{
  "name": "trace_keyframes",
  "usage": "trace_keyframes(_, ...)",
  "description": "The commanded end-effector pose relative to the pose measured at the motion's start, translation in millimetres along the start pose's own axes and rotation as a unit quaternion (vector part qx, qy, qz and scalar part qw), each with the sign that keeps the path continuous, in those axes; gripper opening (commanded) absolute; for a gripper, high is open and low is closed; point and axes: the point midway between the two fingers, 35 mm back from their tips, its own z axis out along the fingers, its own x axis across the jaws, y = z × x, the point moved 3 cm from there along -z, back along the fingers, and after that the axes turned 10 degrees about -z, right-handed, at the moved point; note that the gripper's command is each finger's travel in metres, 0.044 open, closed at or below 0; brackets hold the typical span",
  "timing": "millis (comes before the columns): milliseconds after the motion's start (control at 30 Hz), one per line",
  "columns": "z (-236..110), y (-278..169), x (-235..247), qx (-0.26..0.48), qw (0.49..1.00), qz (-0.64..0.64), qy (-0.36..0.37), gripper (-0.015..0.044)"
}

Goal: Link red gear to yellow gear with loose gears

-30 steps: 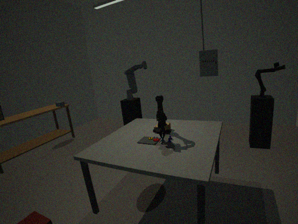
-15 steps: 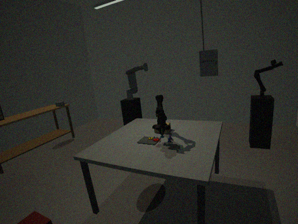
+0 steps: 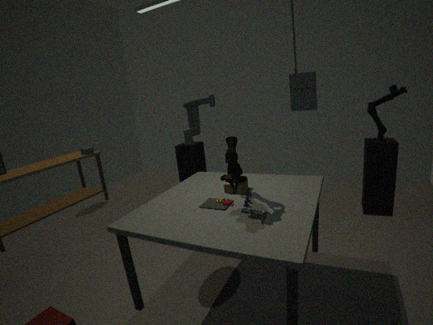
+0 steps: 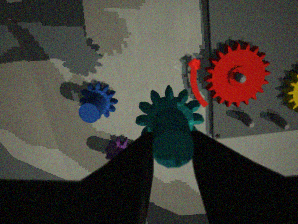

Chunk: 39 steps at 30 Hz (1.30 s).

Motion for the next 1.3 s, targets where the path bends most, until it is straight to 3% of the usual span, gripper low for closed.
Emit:
trace_keyframes(0,-17.9,-1.2,-1.7,-0.007,1.000,0.001,0.000,0.0000)
trace_keyframes(433,-47.2,-8.0,-4.7,-0.007,1.000,0.001,-0.001,0.0000)
trace_keyframes(1267,-16.3,-19.0,-32.8,-0.006,1.000,0.001,-0.002,0.0000)
